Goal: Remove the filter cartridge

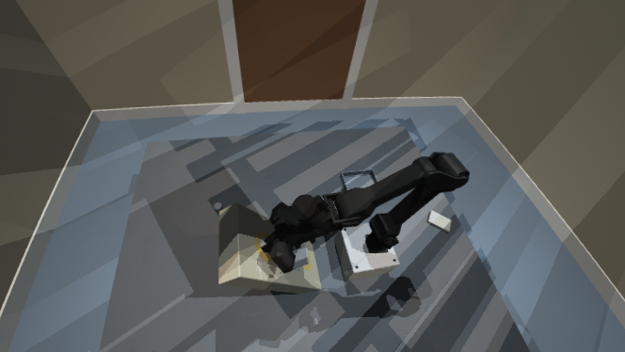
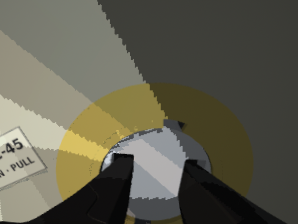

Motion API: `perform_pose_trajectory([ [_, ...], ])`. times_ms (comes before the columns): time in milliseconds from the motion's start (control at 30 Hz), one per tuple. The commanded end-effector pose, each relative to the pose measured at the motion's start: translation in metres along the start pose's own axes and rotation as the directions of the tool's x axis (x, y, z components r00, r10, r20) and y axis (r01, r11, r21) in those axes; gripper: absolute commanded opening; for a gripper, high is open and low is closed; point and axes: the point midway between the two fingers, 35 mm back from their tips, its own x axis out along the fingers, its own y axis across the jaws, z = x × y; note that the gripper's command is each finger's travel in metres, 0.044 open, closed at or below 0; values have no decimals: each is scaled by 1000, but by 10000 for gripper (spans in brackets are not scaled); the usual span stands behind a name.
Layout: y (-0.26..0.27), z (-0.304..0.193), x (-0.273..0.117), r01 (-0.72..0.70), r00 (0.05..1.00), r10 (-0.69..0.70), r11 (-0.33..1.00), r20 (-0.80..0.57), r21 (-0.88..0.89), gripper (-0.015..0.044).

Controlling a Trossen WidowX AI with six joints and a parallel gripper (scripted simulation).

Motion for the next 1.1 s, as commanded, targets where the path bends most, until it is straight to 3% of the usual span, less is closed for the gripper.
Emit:
perform_pose_trajectory([
  [0, 0, -1, 3, -3, 1000, 2, 993, -5, -121, 0],
  [500, 0, -1, 4, -5, 1000, 2, 801, -5, -598, 0],
  [1067, 0, -1, 4, -6, 1000, 2, 330, -6, -944, 0],
])
